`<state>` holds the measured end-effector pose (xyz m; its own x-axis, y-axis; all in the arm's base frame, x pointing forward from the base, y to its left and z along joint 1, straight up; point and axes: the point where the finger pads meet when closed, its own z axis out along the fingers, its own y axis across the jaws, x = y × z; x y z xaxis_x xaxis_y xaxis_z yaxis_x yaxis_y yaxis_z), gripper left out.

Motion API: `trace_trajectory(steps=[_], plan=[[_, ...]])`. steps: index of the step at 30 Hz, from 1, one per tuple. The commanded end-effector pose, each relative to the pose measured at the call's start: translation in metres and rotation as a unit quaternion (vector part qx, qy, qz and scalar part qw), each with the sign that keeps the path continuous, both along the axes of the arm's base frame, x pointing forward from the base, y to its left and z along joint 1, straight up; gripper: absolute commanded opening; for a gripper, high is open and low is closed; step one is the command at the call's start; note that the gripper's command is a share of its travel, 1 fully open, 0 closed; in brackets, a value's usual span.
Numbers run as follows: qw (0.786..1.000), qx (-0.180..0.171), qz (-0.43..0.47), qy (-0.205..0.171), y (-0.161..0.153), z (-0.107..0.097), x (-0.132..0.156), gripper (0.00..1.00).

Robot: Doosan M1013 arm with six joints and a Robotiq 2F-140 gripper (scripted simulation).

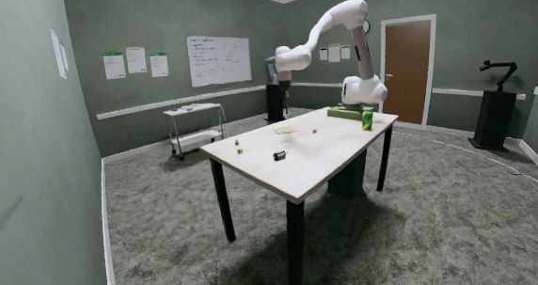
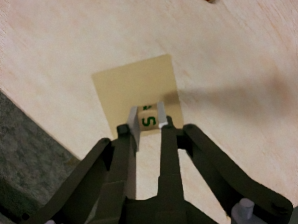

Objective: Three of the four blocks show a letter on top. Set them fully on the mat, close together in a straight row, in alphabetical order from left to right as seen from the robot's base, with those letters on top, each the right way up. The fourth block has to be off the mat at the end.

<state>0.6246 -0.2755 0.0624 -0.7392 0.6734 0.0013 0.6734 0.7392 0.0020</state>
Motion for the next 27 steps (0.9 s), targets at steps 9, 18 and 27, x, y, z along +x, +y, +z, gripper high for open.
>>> trace_trajectory(steps=[9,18,27], plan=[[1.0,0.0,0.0,0.0,0.0,0.016,0.0,0.22],[1.0,0.0,0.022,0.0,-0.001,0.016,0.0,0.22],[0.983,0.0,0.183,-0.001,-0.011,0.016,-0.004,0.22]])
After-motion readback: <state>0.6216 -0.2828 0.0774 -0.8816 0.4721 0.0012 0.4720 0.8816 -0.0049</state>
